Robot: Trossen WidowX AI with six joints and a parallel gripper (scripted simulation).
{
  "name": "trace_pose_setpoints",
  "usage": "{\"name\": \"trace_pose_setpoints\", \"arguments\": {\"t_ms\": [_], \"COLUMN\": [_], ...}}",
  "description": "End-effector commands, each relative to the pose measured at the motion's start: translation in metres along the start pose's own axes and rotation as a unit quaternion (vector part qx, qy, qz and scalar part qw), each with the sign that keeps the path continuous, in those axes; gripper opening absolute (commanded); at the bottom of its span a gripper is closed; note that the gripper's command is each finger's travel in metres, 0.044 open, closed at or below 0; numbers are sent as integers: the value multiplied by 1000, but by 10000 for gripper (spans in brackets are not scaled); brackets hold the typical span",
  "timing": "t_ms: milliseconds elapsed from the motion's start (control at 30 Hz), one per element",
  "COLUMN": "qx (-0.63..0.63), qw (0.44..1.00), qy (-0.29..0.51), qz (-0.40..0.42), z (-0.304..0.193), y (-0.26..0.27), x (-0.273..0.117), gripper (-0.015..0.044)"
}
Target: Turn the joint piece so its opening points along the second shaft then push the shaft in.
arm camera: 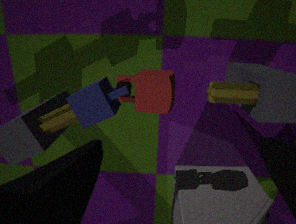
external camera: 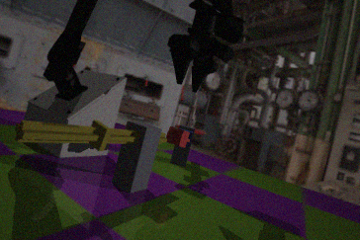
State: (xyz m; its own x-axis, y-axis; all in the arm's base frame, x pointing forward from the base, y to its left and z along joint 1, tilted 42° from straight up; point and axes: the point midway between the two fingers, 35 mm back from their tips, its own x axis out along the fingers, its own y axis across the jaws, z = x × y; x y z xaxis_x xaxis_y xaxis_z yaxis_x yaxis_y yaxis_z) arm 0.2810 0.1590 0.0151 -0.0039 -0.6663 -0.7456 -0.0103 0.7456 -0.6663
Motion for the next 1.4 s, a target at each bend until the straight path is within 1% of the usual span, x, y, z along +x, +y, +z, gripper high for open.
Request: {"name": "trace_pose_setpoints", "arguments": {"t_ms": [0,100,267,333,500,833,1100,1367], "qx": [20,22,30,31,41,181,293,401], "qw": [1000,1000,1000,1000,999,983,956,916], "qy": [3,3,1,1,1,0,-3,-9], "qz": [4,4,1,0,-1,-12,-21,-30], "z": [-1,0,-2,-3,-3,-3,-3,-3], "y": [0,-7,-59,-66,-66,-65,-65,-64], "x": [-3,0,28,31,32,36,39,42], "gripper": [440,440,440,440,440,440,440,440]}}
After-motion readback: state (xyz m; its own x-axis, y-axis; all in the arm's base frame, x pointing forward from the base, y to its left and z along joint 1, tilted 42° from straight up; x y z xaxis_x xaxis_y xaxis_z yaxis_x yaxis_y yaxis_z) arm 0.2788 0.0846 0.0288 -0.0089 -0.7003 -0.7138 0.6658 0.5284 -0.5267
